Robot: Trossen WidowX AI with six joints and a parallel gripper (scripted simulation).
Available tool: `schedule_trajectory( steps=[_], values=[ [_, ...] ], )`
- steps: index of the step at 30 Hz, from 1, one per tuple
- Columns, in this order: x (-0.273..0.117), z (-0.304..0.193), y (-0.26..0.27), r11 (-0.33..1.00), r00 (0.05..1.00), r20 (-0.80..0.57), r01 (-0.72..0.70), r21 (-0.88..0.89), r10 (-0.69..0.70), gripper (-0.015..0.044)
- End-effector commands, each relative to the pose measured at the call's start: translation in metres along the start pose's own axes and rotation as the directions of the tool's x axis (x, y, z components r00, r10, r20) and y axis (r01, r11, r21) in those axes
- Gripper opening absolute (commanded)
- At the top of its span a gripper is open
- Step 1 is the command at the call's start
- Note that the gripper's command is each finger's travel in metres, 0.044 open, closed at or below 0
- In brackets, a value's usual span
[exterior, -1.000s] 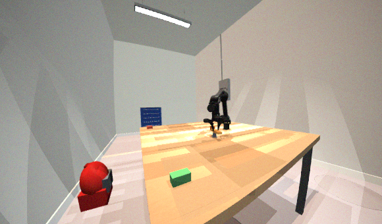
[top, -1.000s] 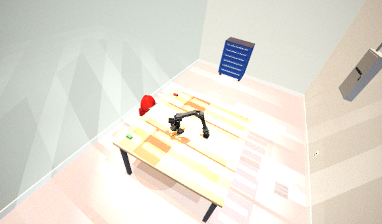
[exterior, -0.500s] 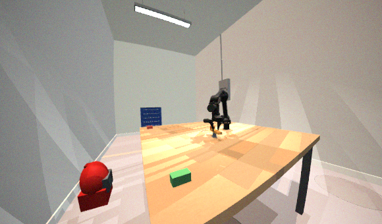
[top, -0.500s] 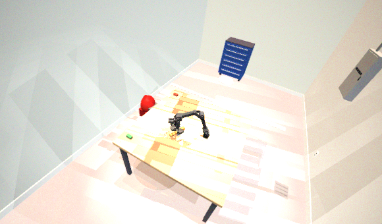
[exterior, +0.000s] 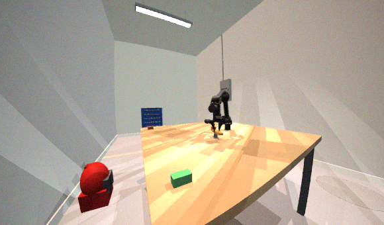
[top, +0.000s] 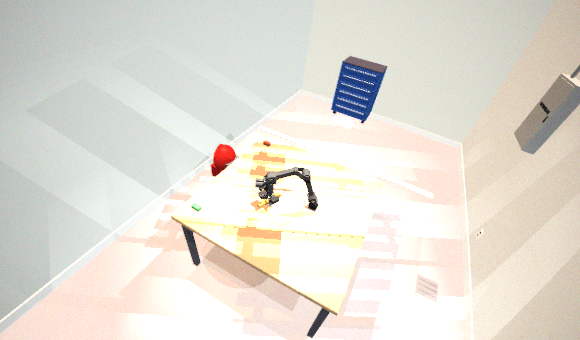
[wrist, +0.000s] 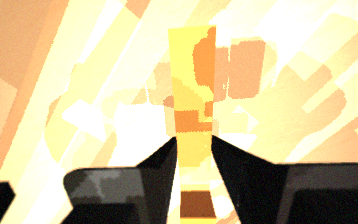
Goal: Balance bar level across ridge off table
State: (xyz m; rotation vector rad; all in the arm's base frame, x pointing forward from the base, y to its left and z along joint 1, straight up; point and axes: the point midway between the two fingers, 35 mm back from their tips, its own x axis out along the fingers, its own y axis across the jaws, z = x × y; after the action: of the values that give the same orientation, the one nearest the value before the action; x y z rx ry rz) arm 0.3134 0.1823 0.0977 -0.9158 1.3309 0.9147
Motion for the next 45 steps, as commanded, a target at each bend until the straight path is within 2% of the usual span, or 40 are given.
schedule_trajectory(
  steps=[1,45],
  values=[
    [0.0039,-0.0012,0.0007,1.000,1.000,-0.006,-0.003,0.000,0.003,0.0000],
    [0.0075,-0.0006,0.0008,1.000,1.000,-0.006,-0.003,0.000,0.003,0.0000]
  ],
)
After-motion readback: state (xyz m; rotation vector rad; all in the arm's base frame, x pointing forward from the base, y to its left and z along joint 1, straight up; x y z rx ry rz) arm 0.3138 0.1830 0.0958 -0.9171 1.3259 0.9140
